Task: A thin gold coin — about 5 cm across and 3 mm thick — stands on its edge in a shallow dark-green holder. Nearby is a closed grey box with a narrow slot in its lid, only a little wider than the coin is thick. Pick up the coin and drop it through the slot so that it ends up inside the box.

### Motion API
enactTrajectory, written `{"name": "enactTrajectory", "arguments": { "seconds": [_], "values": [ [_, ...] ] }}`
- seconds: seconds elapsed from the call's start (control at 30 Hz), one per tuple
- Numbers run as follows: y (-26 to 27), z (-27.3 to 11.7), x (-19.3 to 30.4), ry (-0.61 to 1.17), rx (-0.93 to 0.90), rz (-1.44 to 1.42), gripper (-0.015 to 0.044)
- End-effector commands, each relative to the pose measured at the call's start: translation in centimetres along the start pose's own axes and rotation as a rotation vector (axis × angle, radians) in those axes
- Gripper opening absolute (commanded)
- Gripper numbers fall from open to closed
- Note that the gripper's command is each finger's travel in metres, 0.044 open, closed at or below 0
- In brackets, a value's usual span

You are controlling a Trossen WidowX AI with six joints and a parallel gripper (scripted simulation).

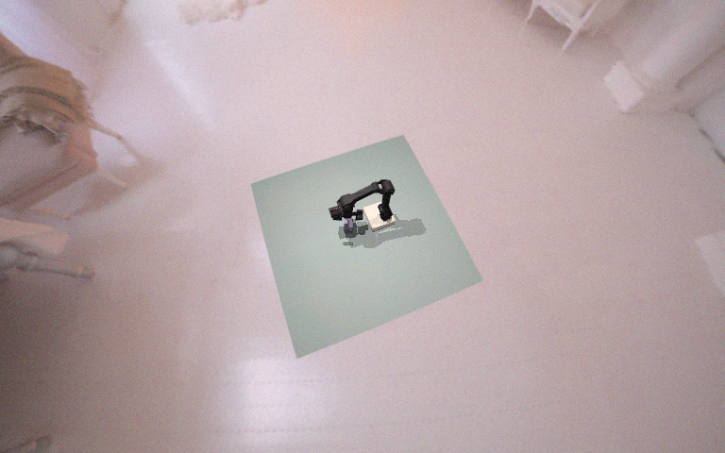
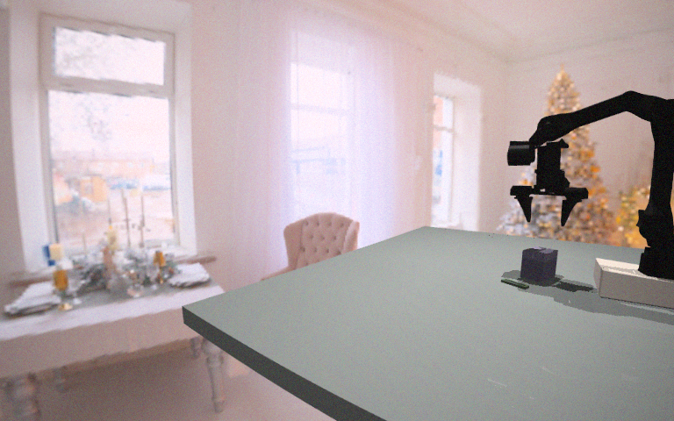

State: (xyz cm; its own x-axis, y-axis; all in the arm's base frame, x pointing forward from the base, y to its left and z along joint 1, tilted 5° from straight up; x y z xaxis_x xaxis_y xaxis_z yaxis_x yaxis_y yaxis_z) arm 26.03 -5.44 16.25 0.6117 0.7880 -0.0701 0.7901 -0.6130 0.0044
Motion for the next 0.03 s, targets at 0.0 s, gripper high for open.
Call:
{"name": "enactTrajectory", "arguments": {
  "seconds": [0.0],
  "values": [
    [0.02, -0.18, 0.01, 0.001, -0.002, 0.004, 0.0440]
  ]
}}
Point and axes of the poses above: the point midway between the two fingers, 35 mm back from their tips, its own z axis out along the fingers, its own y axis across the jaws, x = y × z, the point moved 4 cm from there along -z, back along the fingers, and after that the axes turned 9 degrees about z, right-handed, at the moved point
